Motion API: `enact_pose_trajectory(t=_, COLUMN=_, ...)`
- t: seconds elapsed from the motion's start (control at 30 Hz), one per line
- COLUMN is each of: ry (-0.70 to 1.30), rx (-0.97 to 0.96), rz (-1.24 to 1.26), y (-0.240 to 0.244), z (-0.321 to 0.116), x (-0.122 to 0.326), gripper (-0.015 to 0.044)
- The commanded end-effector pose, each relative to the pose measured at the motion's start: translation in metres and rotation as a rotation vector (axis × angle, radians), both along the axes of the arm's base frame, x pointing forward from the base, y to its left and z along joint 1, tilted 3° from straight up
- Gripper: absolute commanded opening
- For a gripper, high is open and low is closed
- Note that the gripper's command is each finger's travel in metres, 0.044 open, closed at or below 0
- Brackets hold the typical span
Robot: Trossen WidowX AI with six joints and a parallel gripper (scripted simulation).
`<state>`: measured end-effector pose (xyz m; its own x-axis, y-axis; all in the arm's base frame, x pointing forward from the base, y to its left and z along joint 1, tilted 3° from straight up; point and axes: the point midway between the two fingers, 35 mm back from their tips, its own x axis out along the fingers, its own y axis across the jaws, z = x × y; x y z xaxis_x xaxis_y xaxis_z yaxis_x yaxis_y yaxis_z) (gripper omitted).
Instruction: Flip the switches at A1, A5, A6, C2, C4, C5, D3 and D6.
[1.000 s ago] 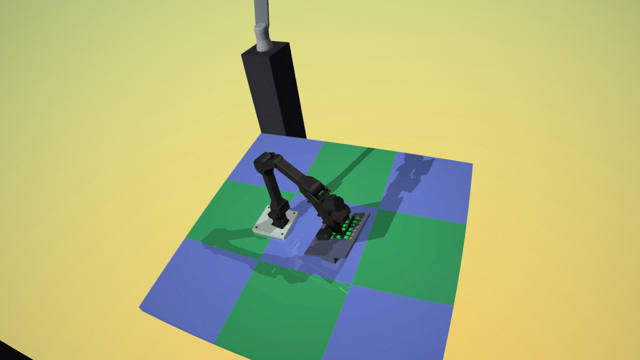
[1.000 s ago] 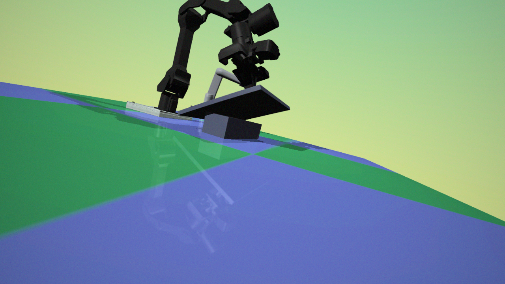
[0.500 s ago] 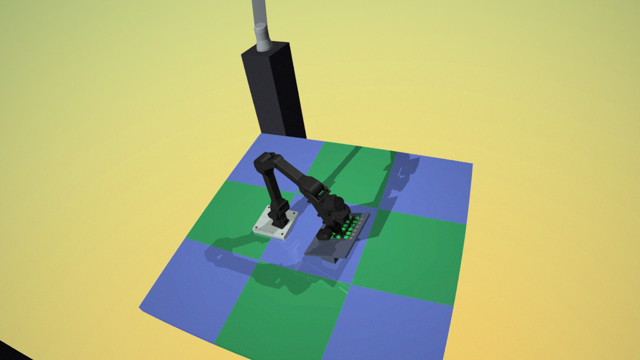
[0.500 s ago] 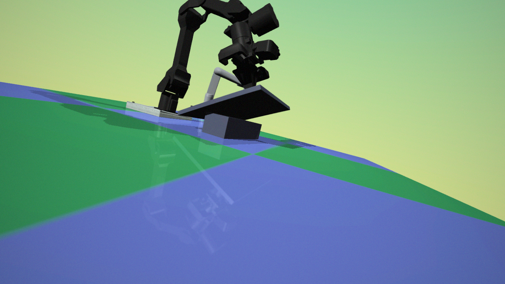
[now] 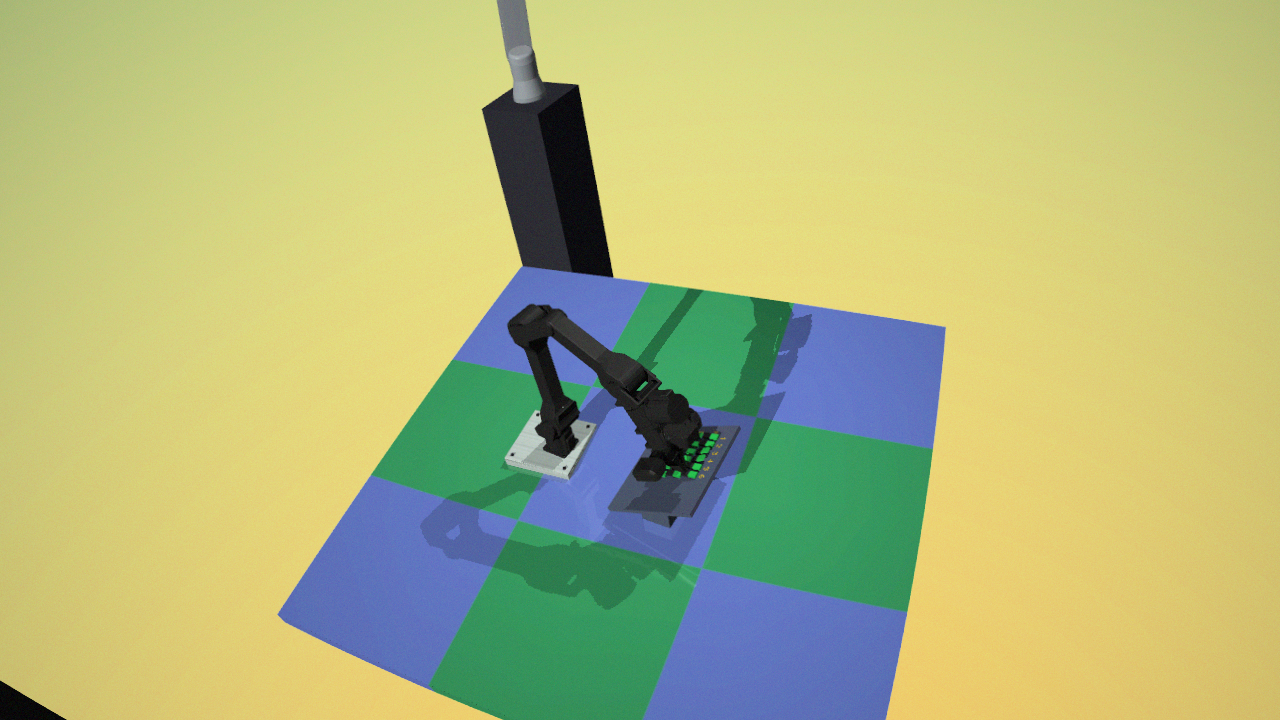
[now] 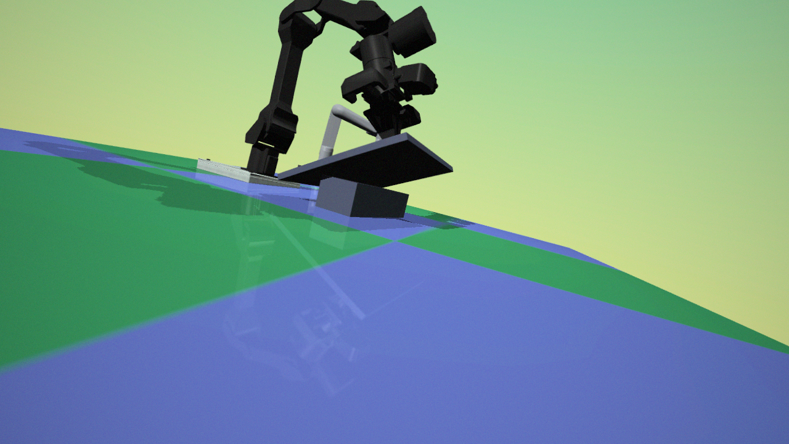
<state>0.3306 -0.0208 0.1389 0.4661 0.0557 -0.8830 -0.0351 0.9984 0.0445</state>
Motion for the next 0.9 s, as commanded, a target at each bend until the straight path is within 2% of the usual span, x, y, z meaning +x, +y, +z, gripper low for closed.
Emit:
enact_pose_trajectory(t=0.0, ry=0.001, rx=0.003, rz=-0.003, y=0.0002, z=-0.0015, x=0.0007, gripper=0.0000)
enact_pose_trajectory(t=0.87, ry=0.001, rx=0.003, rz=-0.003, y=0.0004, z=-0.0045, x=0.0023, gripper=0.0000)
